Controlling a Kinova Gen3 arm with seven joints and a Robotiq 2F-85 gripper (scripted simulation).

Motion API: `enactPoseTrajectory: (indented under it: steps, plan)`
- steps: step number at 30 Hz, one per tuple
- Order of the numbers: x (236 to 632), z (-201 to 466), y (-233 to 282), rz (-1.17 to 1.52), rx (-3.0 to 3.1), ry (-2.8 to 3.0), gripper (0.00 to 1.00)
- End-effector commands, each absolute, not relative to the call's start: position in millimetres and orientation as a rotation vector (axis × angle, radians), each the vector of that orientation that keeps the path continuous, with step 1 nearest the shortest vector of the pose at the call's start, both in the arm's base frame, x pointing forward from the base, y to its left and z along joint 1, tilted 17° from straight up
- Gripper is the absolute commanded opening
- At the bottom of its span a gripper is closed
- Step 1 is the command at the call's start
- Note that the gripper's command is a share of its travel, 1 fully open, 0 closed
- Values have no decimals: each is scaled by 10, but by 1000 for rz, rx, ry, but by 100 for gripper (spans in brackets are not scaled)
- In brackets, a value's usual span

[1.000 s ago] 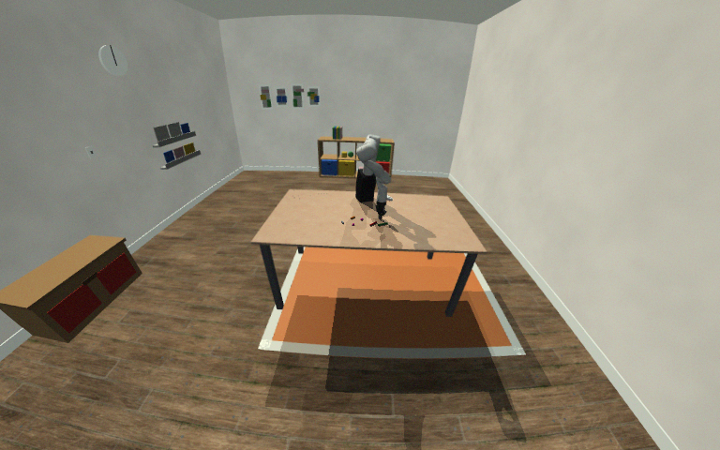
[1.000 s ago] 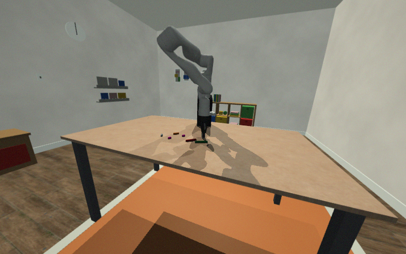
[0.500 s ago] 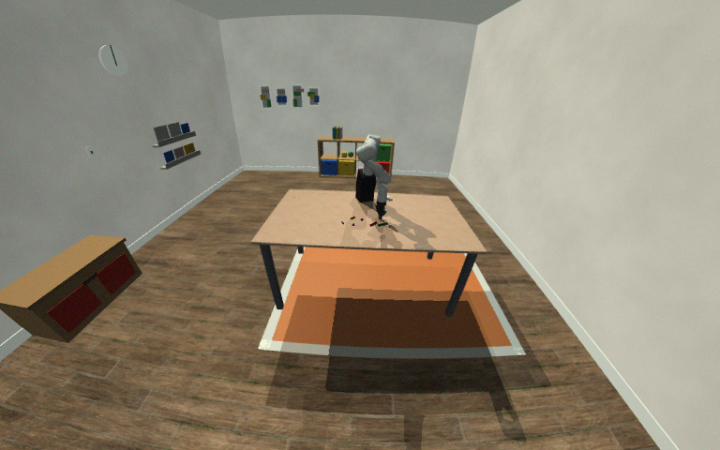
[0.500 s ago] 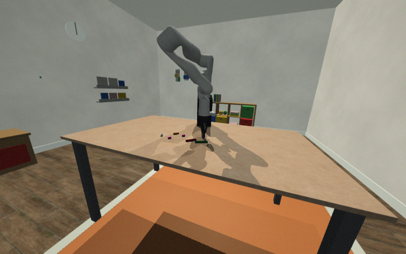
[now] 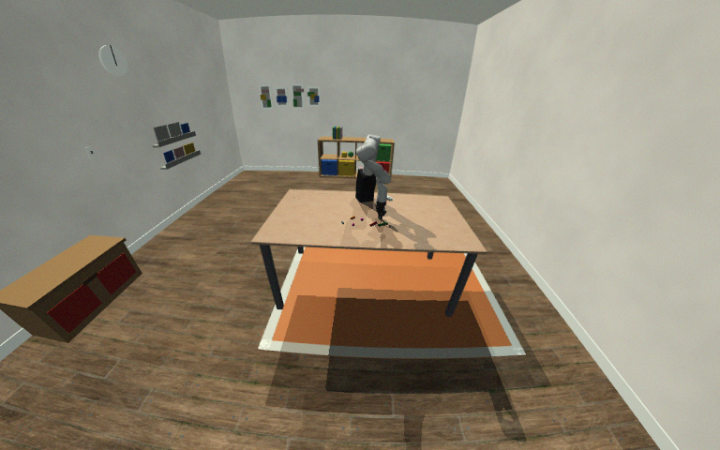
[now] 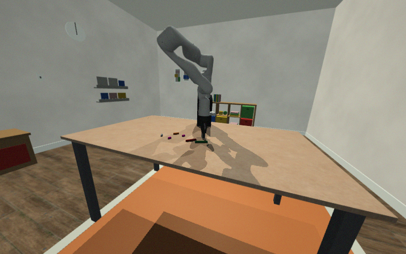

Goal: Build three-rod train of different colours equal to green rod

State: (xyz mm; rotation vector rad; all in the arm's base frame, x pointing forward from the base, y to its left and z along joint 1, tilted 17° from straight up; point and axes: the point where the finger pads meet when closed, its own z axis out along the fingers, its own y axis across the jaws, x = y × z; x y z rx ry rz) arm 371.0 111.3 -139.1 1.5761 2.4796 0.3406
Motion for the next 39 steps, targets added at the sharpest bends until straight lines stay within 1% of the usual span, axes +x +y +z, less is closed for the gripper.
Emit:
enactPoseTrajectory:
  steps: [1,2,4,5,21,39]
  plan:
    - [3713,-1386,1113,341,1576,2479,16]
    - [3713,-1386,1113,341,1576,2479,20]
    - [3713,-1386,1113,341,1576,2479,20]
    - [3713,-1386,1113,341,1576,2479,24]
    - [3696,-1329,1108,341,1576,2479,24]
    - [3491,-618,1037,341,1576,2479,24]
